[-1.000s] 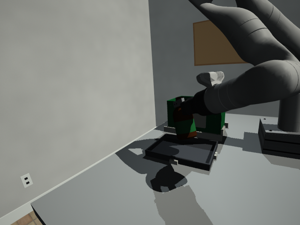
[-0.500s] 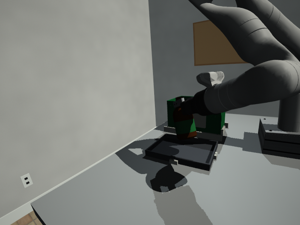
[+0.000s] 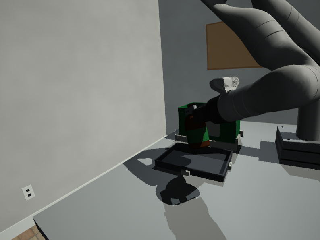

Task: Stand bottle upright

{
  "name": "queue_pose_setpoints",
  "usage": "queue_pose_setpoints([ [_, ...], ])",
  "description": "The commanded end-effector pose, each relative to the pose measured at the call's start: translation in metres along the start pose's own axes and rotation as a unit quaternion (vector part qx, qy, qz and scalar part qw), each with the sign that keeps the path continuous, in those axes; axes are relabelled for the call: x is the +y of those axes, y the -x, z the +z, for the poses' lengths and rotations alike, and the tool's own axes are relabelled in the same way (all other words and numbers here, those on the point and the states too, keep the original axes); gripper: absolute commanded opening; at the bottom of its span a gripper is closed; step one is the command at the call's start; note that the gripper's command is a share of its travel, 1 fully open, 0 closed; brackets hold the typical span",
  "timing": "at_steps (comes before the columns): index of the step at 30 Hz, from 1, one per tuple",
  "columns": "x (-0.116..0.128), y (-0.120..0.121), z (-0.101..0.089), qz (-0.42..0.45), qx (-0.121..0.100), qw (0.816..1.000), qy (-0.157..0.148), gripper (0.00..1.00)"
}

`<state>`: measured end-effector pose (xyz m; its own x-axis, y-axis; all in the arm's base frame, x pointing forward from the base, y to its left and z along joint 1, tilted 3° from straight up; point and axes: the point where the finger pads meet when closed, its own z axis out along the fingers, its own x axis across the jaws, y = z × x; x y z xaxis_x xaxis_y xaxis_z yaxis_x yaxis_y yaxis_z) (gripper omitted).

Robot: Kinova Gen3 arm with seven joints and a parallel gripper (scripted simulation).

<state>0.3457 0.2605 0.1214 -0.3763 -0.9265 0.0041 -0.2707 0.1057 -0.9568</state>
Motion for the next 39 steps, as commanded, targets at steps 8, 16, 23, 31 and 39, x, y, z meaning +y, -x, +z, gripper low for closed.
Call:
queue_pose_setpoints([
  [8, 0.003, 0.0, 0.001, 0.0, 0.0, 1.0, 0.0, 0.0],
  [16, 0.009, 0.0, 0.003, 0.0, 0.0, 1.0, 0.0, 0.0],
  [23, 0.013, 0.0, 0.005, 0.0, 0.0, 1.0, 0.0, 0.0],
  [31, 0.022, 0.0, 0.008, 0.0, 0.0, 1.0, 0.0, 0.0],
  [39, 0.03, 0.0, 0.011, 0.0, 0.0, 1.0, 0.0, 0.0],
])
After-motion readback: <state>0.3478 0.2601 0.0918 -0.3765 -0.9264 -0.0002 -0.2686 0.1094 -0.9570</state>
